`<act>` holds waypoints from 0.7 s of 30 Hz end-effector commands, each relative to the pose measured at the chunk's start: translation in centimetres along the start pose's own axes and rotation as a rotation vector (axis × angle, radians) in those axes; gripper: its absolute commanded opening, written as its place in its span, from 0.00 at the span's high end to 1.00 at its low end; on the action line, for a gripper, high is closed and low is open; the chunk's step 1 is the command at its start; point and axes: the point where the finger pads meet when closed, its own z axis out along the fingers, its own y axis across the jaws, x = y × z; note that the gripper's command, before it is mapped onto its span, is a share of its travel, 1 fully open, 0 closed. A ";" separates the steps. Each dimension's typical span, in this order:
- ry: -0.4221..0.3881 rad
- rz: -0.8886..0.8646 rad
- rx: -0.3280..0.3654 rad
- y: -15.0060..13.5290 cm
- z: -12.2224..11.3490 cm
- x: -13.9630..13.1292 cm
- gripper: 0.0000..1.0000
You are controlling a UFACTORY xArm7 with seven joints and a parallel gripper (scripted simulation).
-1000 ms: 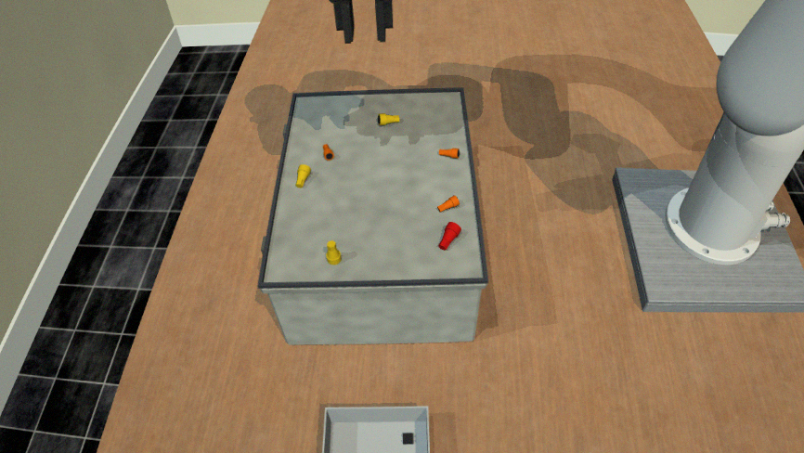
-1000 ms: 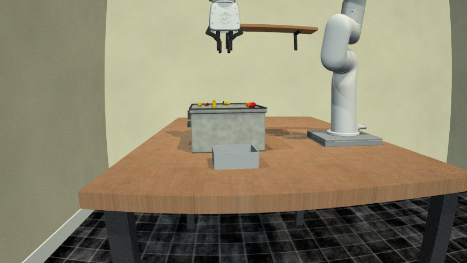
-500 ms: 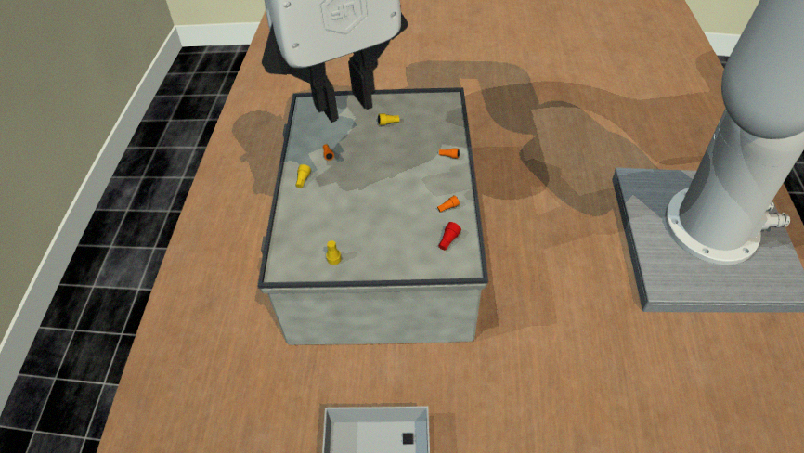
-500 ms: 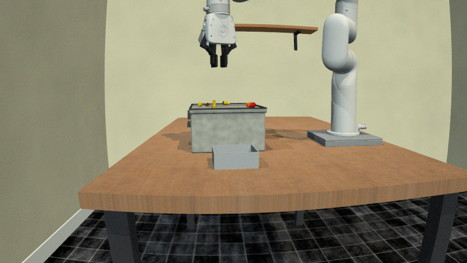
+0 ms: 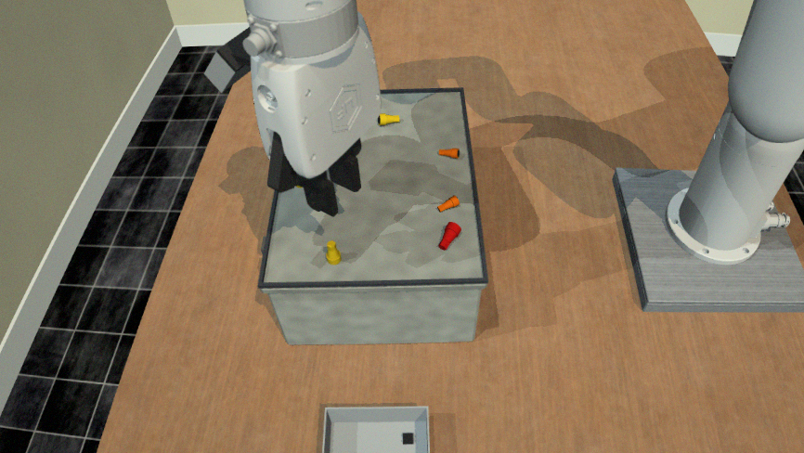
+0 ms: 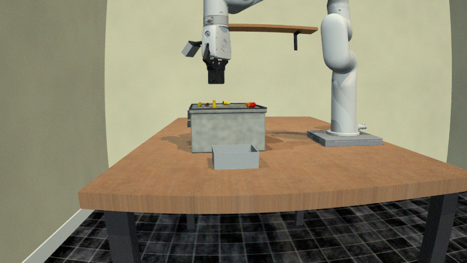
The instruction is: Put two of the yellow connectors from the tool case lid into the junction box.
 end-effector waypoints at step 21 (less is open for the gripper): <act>0.004 -0.134 0.009 -1.9 5.3 -0.3 0.71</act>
